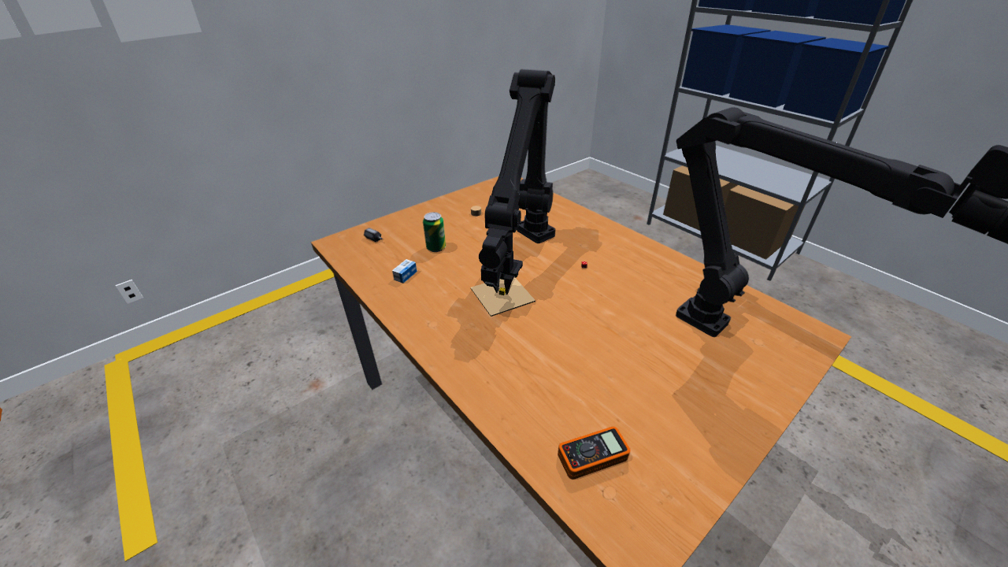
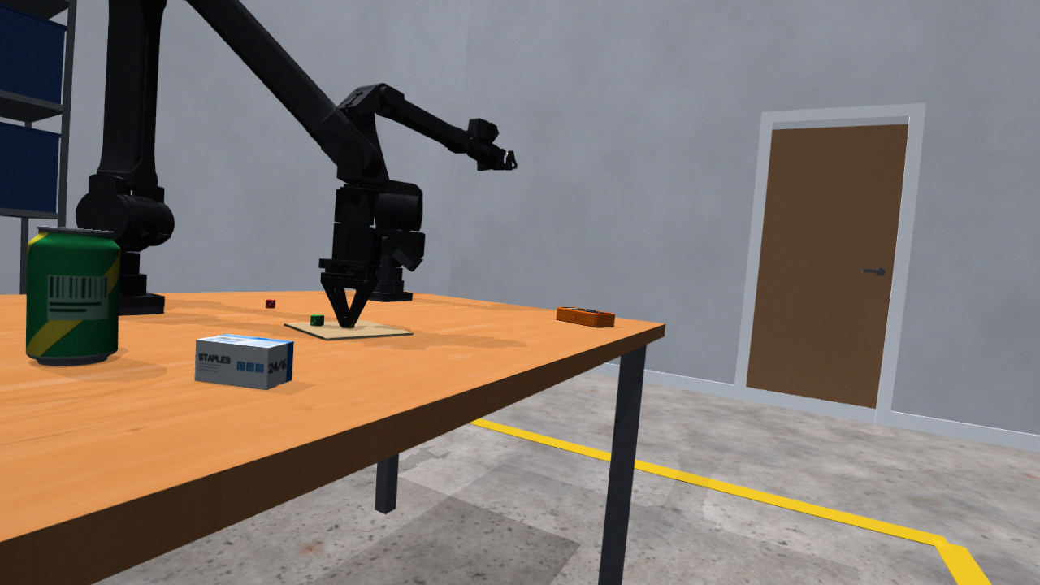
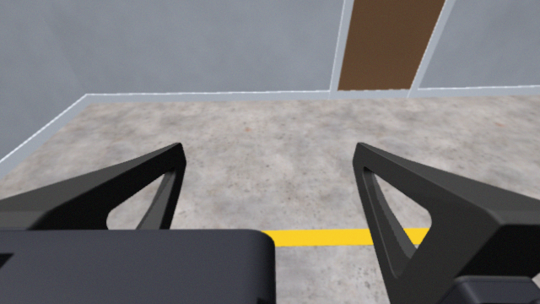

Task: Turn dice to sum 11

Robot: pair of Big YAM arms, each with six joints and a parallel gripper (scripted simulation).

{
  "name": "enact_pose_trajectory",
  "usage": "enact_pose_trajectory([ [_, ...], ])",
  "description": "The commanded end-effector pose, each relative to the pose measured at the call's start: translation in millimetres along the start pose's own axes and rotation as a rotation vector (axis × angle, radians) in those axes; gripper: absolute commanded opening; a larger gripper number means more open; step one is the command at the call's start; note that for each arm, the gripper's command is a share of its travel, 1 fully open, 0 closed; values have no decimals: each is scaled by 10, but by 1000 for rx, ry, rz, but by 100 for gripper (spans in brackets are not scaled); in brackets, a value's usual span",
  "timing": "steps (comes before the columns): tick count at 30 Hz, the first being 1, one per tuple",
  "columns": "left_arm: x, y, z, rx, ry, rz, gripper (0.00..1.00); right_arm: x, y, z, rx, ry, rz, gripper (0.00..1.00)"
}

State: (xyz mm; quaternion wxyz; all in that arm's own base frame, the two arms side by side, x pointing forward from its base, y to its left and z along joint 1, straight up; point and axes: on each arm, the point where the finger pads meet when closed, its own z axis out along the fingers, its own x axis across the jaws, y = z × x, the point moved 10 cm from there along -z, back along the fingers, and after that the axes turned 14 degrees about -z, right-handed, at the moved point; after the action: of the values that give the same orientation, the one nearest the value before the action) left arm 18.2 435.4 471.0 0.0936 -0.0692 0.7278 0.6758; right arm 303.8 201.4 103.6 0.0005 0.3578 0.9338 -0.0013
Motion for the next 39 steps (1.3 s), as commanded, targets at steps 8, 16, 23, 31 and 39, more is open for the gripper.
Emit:
enact_pose_trajectory([
  [8,-22,304,70,-70,-4,-12,100,6,191,-299,-60,-11,-21,30],
  [16,-22,304,70,-70,-4,-12,100,8,180,-570,-62,-11,-21,30],
  [23,-22,304,70,-70,-4,-12,100,11,164,-965,-65,-12,-21,30],
  [31,-22,304,70,-70,-4,-12,100,53,-9,-878,10,7,-20,30],
  [39,-22,304,70,-70,-4,-12,100,31,80,-968,-25,-2,-20,100],
])
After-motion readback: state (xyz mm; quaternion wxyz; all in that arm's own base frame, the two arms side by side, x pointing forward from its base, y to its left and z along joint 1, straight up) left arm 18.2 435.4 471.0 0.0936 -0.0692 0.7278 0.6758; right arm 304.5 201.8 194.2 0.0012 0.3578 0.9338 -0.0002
